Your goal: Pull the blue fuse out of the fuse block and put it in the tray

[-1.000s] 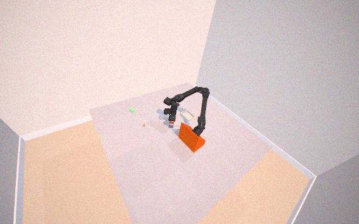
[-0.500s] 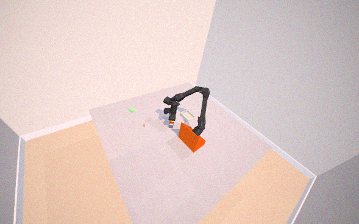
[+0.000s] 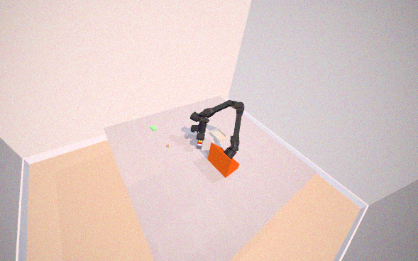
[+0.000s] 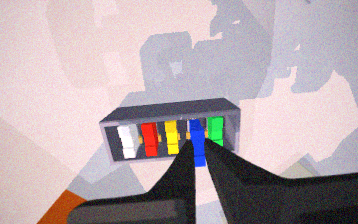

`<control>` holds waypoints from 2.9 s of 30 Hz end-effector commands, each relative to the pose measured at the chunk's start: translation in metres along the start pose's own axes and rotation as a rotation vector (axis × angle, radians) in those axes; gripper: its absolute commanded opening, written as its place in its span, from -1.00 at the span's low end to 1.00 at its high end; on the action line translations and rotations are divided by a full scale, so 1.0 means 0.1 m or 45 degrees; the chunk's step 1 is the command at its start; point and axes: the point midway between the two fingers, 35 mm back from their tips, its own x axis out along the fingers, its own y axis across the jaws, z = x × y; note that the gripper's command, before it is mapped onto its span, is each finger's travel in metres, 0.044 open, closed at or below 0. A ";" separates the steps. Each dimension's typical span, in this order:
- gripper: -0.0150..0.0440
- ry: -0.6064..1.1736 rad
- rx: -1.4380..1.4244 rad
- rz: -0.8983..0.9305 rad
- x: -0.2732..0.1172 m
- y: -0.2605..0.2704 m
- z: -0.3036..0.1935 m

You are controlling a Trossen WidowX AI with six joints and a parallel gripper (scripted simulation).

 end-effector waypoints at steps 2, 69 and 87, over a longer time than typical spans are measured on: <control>-0.49 -0.002 0.005 0.004 -0.03 0.00 0.00; -0.49 -0.018 0.000 0.019 -0.41 -0.81 -0.79; -0.49 0.008 0.002 -0.004 -0.41 -1.19 -1.54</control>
